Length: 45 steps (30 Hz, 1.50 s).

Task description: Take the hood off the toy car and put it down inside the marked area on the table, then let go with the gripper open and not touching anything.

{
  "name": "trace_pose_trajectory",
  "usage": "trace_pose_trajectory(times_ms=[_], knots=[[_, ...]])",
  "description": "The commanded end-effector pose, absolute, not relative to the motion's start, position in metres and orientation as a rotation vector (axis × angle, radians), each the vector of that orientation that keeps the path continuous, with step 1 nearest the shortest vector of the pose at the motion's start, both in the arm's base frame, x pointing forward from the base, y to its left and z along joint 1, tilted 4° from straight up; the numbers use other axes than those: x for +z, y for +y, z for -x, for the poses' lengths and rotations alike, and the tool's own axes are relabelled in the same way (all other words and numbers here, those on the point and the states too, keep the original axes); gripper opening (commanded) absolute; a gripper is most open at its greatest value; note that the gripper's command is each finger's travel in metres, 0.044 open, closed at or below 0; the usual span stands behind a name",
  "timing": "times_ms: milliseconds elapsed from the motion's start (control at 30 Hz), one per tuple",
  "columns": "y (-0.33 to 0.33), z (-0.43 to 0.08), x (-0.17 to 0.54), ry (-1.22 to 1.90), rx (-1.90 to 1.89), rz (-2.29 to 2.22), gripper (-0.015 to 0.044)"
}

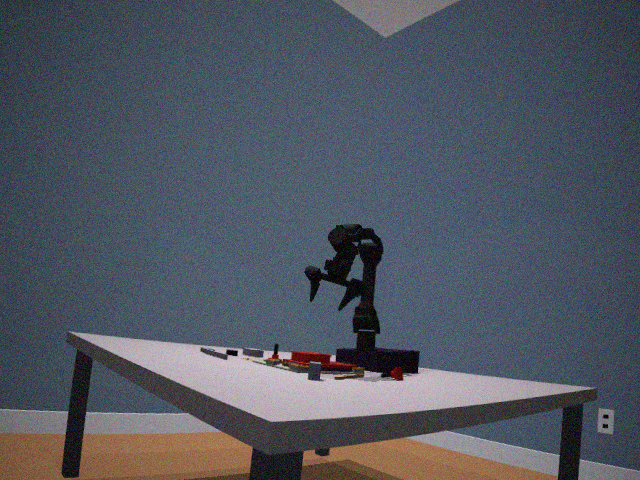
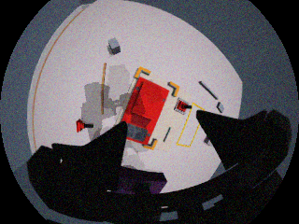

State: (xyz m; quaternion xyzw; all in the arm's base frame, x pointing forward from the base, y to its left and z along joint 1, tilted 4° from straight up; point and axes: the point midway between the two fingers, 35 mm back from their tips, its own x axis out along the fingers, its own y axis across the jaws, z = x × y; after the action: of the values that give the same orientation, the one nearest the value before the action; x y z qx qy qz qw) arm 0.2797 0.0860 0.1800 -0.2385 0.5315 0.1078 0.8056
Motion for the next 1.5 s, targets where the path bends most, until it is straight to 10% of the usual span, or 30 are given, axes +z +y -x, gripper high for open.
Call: trace_pose_trajectory(times_ms=[0, 1467], knots=[[0.083, -0.292, 0.167, 1.201, 0.187, 0.410, 0.0440], [0.074, -0.329, 0.087, 1.481, -0.065, -0.038, 0.0440]])
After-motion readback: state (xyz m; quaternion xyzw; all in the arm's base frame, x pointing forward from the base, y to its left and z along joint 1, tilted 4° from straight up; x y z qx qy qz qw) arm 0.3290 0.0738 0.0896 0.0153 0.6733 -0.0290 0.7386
